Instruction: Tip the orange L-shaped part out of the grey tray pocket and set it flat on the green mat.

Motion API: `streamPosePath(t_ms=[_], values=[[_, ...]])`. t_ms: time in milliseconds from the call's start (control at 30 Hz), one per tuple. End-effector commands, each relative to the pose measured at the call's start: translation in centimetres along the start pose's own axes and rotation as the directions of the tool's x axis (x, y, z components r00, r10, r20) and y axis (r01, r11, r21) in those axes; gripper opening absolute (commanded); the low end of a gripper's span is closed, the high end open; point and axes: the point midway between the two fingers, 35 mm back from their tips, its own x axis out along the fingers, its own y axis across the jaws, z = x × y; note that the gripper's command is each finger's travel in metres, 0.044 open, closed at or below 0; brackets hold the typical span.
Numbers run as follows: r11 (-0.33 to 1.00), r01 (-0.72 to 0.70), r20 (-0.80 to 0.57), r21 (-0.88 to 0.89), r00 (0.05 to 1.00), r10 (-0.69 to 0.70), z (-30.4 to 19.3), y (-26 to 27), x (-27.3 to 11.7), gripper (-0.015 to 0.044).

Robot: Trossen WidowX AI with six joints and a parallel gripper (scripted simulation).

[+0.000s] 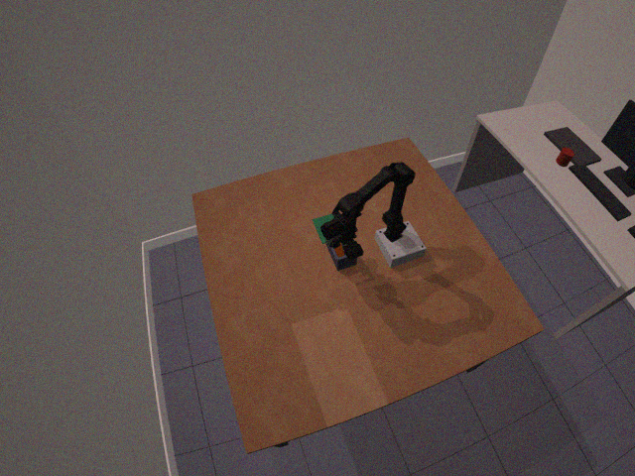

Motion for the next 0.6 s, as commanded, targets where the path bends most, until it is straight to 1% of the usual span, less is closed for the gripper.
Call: streamPosePath(t_ms=[0,33,133,267,333,433,567], values=[[0.997,0.0,0.001,-0.073,1.0,0.0,0.1,-0.3,0.0,0.0259],[0.992,0.001,0.001,-0.124,1.0,-0.001,0.2,-0.6,0.0,0.028],[0.939,0.002,-0.001,-0.344,1.0,-0.002,0.4,-1.7,-0.1,0.028],[0.773,0.001,-0.004,-0.635,1.0,-0.004,0.7,-3.3,-0.1,0.028],[0.655,-0.001,-0.005,-0.755,1.0,-0.005,0.8,-4.1,-0.2,0.028],[0.446,-0.004,-0.008,-0.895,1.0,-0.006,0.9,-5.3,-0.2,0.028],[0.125,-0.01,-0.011,-0.992,1.0,-0.008,0.9,-7.0,-0.3,0.028]])
